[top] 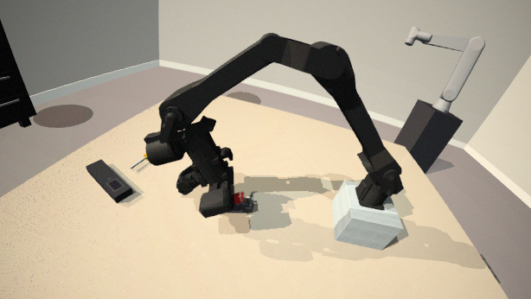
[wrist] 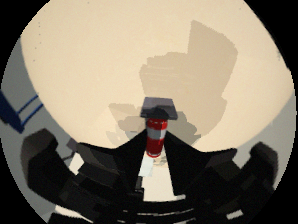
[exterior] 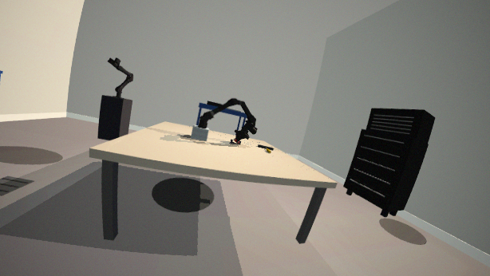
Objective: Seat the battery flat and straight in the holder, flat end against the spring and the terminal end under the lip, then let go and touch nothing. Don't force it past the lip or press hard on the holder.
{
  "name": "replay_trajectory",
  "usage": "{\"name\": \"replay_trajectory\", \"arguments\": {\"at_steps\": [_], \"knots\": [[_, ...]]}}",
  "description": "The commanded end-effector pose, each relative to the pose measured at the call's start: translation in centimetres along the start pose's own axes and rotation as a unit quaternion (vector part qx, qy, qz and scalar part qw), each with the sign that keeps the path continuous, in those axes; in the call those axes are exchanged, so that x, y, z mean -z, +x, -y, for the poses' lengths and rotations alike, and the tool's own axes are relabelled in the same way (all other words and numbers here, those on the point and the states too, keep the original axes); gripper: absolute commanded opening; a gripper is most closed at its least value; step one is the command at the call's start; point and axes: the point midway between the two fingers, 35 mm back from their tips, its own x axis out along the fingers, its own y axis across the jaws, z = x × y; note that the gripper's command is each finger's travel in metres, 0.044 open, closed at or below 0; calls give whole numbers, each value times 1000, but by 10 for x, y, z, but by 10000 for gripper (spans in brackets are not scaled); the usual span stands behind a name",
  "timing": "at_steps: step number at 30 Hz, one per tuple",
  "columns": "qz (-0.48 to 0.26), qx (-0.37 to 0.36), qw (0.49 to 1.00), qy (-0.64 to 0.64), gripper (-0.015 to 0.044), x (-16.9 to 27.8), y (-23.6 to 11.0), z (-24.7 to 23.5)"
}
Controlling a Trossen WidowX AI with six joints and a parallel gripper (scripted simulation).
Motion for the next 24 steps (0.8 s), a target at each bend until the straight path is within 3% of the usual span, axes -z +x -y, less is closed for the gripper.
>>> {"name": "replay_trajectory", "arguments": {"at_steps": [1, 24], "knots": [[20, -2, 1000, -1, 82, -4, 0, 0], [69, -3, 998, -2, 82, -3, 4, 0]]}}
